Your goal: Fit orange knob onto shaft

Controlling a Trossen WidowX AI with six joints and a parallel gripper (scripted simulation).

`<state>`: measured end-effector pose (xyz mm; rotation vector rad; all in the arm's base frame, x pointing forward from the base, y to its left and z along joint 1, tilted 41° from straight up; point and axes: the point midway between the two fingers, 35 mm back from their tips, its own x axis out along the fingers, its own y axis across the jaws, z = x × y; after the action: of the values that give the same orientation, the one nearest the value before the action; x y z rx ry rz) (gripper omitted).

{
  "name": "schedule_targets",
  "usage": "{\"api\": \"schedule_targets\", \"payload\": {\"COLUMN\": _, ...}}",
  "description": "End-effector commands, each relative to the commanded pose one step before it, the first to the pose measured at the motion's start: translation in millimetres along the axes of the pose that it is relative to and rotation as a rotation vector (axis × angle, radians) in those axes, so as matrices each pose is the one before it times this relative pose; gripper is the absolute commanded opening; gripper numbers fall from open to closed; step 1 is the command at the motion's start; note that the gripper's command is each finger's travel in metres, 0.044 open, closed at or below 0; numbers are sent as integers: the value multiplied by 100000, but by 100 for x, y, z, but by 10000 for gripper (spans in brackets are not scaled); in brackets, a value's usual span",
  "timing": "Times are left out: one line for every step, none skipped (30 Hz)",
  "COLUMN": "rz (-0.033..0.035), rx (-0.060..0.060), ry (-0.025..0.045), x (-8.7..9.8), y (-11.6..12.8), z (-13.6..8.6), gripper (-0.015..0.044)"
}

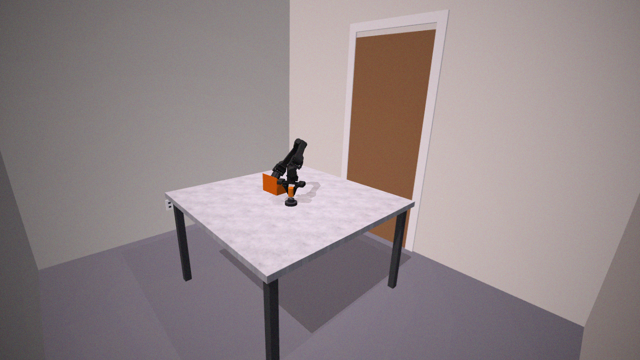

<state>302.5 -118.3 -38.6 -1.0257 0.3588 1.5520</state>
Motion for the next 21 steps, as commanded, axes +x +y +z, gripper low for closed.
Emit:
{"api": "schedule_targets", "payload": {"rz": -385, "rx": -478, "ry": 137, "x": -18, "y": 56, "z": 58, "gripper": 0}}
{"api": "schedule_targets", "payload": {"rz": 2, "rx": 2, "ry": -1, "x": 0, "y": 38, "z": 23, "gripper": 0}}
{"api": "schedule_targets", "payload": {"rz": 1, "rx": 1, "ry": 0, "x": -7, "y": 14, "z": 7, "gripper": 0}}
{"api": "schedule_targets", "payload": {"rz": 1, "rx": 0, "ry": 1, "x": -13, "y": 6, "z": -2, "gripper": 0}}
{"api": "schedule_targets", "payload": {"rz": -3, "rx": -1, "ry": -3, "x": 107, "y": -2, "z": -4, "gripper": 0}}
{"api": "schedule_targets", "payload": {"rz": -4, "rx": -2, "ry": -2, "x": 116, "y": -7, "z": -17, "gripper": 0}}
{"api": "schedule_targets", "payload": {"rz": -1, "rx": -1, "ry": 0, "x": 19, "y": -3, "z": -8, "gripper": 0}}
{"api": "schedule_targets", "payload": {"rz": -1, "rx": -1, "ry": -1, "x": 27, "y": -4, "z": -1, "gripper": 0}}
{"api": "schedule_targets", "payload": {"rz": -1, "rx": -1, "ry": -1, "x": 29, "y": -10, "z": 2, "gripper": 0}}
{"api": "schedule_targets", "payload": {"rz": 2, "rx": 1, "ry": 2, "x": -55, "y": 0, "z": 0, "gripper": 0}}
{"api": "schedule_targets", "payload": {"rz": 0, "rx": 0, "ry": 0, "x": 0, "y": 0, "z": 0, "gripper": 0}}
{"api": "schedule_targets", "payload": {"rz": 0, "rx": 0, "ry": 0, "x": 0, "y": 0, "z": 0, "gripper": 0}}
{"api": "schedule_targets", "payload": {"rz": -1, "rx": 0, "ry": -1, "x": 0, "y": -13, "z": 4, "gripper": 0}}
{"api": "schedule_targets", "payload": {"rz": -2, "rx": -1, "ry": -2, "x": 51, "y": -9, "z": 1, "gripper": 0}}
{"api": "schedule_targets", "payload": {"rz": 0, "rx": 0, "ry": 0, "x": 0, "y": 0, "z": 0, "gripper": 0}}
{"api": "schedule_targets", "payload": {"rz": 0, "rx": 0, "ry": 0, "x": 0, "y": 0, "z": 0, "gripper": 0}}
{"api": "schedule_targets", "payload": {"rz": 0, "rx": 0, "ry": 0, "x": 0, "y": 0, "z": 0, "gripper": 0}}
{"api": "schedule_targets", "payload": {"rz": 0, "rx": 0, "ry": 0, "x": 0, "y": 0, "z": 0, "gripper": 0}}
{"api": "schedule_targets", "payload": {"rz": 4, "rx": 2, "ry": 3, "x": -120, "y": 9, "z": 18, "gripper": 0}}
{"api": "schedule_targets", "payload": {"rz": 6, "rx": 3, "ry": 4, "x": -165, "y": 6, "z": 26, "gripper": 0}}
{"api": "schedule_targets", "payload": {"rz": 1, "rx": 1, "ry": 1, "x": -50, "y": -6, "z": 9, "gripper": 0}}
